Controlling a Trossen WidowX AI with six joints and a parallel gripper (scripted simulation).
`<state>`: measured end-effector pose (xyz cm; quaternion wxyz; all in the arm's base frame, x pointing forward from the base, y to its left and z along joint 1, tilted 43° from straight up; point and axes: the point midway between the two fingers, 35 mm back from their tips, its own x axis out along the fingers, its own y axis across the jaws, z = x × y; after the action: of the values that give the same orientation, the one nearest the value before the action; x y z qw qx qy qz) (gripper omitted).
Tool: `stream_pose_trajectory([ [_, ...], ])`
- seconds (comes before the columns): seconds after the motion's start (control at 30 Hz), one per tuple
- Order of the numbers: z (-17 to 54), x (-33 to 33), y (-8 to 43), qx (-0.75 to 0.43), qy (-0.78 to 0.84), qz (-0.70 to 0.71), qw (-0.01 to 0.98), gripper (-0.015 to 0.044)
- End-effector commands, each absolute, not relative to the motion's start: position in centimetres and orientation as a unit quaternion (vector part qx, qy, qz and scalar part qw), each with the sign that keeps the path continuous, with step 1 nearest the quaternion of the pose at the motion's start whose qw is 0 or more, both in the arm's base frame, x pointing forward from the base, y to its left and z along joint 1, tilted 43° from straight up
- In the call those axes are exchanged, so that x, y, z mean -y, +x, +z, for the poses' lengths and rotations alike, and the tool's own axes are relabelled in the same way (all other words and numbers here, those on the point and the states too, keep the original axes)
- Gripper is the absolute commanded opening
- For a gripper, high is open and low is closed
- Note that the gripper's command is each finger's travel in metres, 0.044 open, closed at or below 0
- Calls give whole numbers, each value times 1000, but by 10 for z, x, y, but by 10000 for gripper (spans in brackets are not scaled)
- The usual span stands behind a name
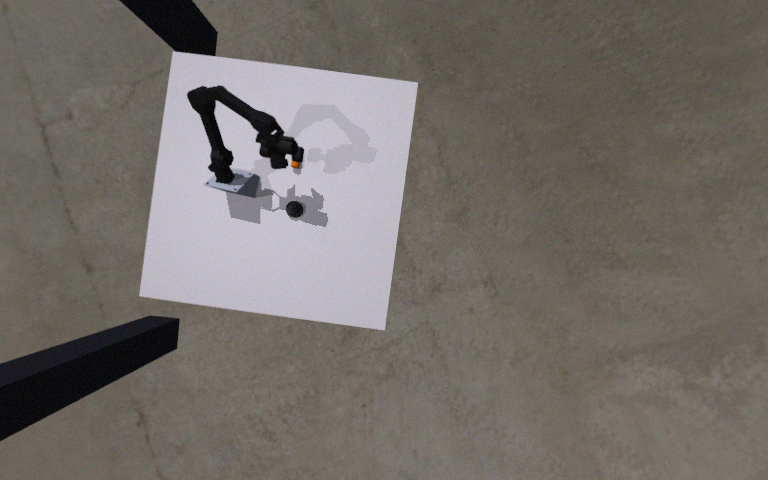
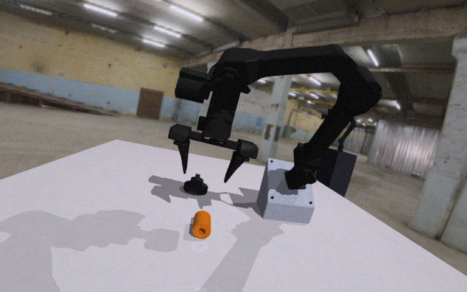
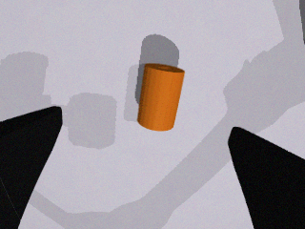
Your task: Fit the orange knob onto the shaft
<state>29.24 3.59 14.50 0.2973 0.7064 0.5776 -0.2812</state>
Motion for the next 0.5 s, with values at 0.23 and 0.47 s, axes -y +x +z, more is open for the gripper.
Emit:
stream_pose_trajectory([
  [0.23,102,-80,291,-596,696,-284,281,440],
  [0.47,92,-89,292,-596,696,-284,281,440],
])
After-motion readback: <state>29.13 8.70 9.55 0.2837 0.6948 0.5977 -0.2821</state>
